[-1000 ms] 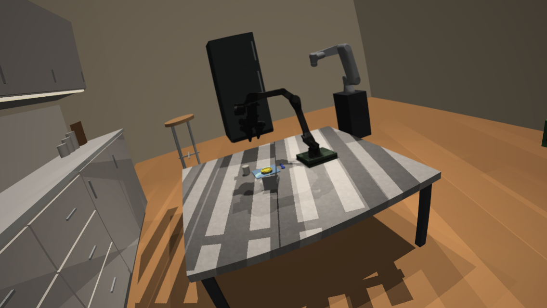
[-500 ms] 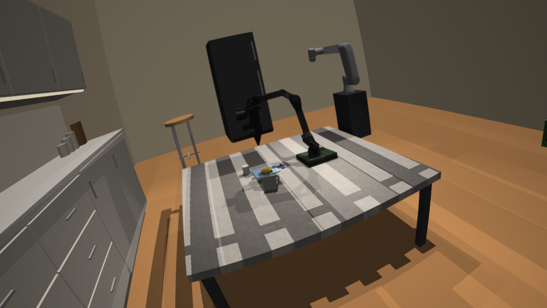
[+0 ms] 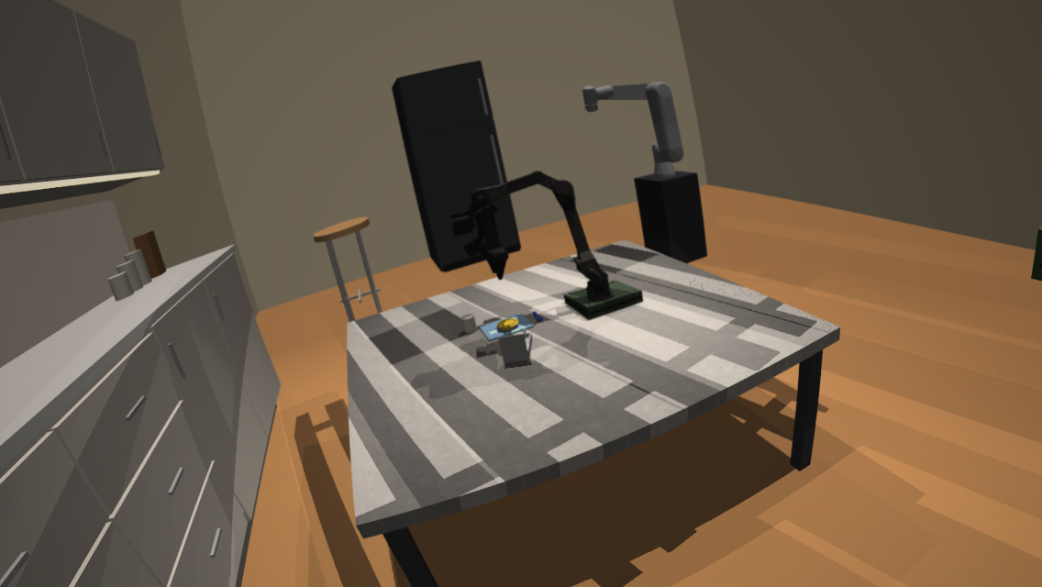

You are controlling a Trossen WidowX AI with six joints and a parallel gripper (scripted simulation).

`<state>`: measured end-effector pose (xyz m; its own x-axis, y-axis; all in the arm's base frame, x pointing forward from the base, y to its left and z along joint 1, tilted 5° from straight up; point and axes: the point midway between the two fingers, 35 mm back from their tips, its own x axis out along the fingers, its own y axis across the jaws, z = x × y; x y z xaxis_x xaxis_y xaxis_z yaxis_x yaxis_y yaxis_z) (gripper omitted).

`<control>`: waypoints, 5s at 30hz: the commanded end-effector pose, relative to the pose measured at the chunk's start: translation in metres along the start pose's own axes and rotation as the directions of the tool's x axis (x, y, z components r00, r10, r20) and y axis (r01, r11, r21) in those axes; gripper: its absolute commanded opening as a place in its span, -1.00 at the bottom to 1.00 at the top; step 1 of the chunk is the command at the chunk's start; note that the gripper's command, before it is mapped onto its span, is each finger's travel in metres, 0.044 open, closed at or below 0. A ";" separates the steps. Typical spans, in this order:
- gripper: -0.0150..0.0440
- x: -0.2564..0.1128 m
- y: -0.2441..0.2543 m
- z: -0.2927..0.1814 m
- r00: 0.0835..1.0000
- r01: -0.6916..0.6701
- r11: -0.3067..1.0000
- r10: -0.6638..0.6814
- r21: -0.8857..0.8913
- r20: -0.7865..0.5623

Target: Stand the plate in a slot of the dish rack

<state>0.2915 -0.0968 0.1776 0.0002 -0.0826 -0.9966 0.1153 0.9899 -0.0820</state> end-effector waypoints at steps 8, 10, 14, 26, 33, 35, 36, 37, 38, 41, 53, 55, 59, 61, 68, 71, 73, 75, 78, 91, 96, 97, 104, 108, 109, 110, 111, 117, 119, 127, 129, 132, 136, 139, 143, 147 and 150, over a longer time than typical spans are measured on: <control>0.86 0.111 0.009 0.005 1.000 0.002 1.000 -0.002 -0.015 -0.004; 0.86 0.111 0.009 0.005 1.000 0.002 1.000 -0.002 -0.015 -0.004; 0.86 0.112 0.009 0.005 1.000 0.002 1.000 -0.002 -0.015 -0.004; 0.86 0.131 0.008 0.006 1.000 0.002 1.000 -0.002 -0.015 -0.004; 0.86 0.142 0.008 0.006 1.000 0.002 1.000 -0.002 -0.015 -0.004; 0.86 0.145 0.008 0.006 1.000 0.002 1.000 -0.002 -0.015 -0.005; 0.86 0.147 0.008 0.006 1.000 0.002 1.000 -0.002 -0.015 -0.005; 0.86 0.148 0.008 0.006 1.000 0.002 1.000 -0.002 -0.015 -0.005; 0.86 0.150 0.008 0.005 1.000 0.002 1.000 -0.002 -0.015 -0.005; 0.86 0.155 0.008 0.005 1.000 0.002 1.000 -0.002 -0.015 -0.005; 0.84 0.169 0.007 0.003 1.000 0.002 1.000 -0.003 -0.015 -0.005; 0.82 0.169 0.007 0.003 1.000 0.002 1.000 -0.003 -0.015 -0.005; 0.82 0.169 0.007 0.003 1.000 0.002 1.000 -0.003 -0.015 -0.005; 0.79 0.169 0.007 0.003 1.000 0.002 1.000 -0.003 -0.015 -0.005; 0.63 0.169 0.007 0.003 1.000 0.002 1.000 -0.003 -0.015 -0.005; 0.57 0.169 0.007 0.003 1.000 0.002 1.000 -0.003 -0.015 -0.005; 0.46 0.169 0.007 0.003 1.000 0.002 1.000 -0.003 -0.015 -0.005; 0.28 0.166 0.007 0.004 1.000 0.002 1.000 -0.003 -0.015 -0.005; 0.01 0.154 0.007 0.008 1.000 0.002 1.000 -0.003 -0.015 -0.004; -0.49 0.094 0.006 0.018 1.000 0.002 1.000 -0.002 -0.015 -0.003; -0.49 0.072 0.006 0.020 1.000 0.002 1.000 -0.002 -0.015 -0.003; -0.49 0.068 0.006 0.020 1.000 0.002 1.000 -0.002 -0.015 -0.003; -0.49 0.040 0.006 0.021 1.000 0.002 1.000 -0.002 -0.015 -0.002; -0.49 0.024 0.006 0.022 1.000 0.001 1.000 -0.002 -0.015 -0.002; -0.49 0.021 0.006 0.021 1.000 0.001 1.000 -0.001 -0.015 -0.002; -0.49 0.017 0.006 0.021 1.000 0.001 1.000 -0.001 -0.015 -0.002; -0.49 0.013 0.006 0.021 1.000 0.001 1.000 -0.001 -0.015 -0.002; -0.49 -0.003 0.006 0.021 1.000 0.001 1.000 -0.001 -0.015 -0.003; -0.49 -0.004 0.006 0.021 1.000 0.001 1.000 -0.001 -0.015 -0.003; -0.49 -0.004 0.049 0.008 1.000 -0.003 0.985 0.004 0.171 -0.004; -0.49 -0.003 0.063 0.002 1.000 -0.004 0.971 0.005 0.238 -0.004; -0.49 -0.002 0.082 -0.007 1.000 -0.005 0.944 0.007 0.330 -0.005; -0.49 -0.002 0.087 -0.010 1.000 -0.005 0.936 0.007 0.351 -0.006; -0.49 -0.002 0.087 -0.010 1.000 -0.005 0.936 0.007 0.351 -0.006; -0.49 0.000 0.087 -0.009 1.000 -0.013 0.941 0.017 0.338 -0.010; -0.49 0.013 0.089 -0.008 0.996 -0.067 0.963 0.079 0.262 -0.035; -0.49 0.023 0.090 -0.007 0.991 -0.114 0.973 0.127 0.201 -0.052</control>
<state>0.2935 -0.0095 0.1600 -0.0186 -0.0067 -0.9998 0.3756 0.9267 -0.0132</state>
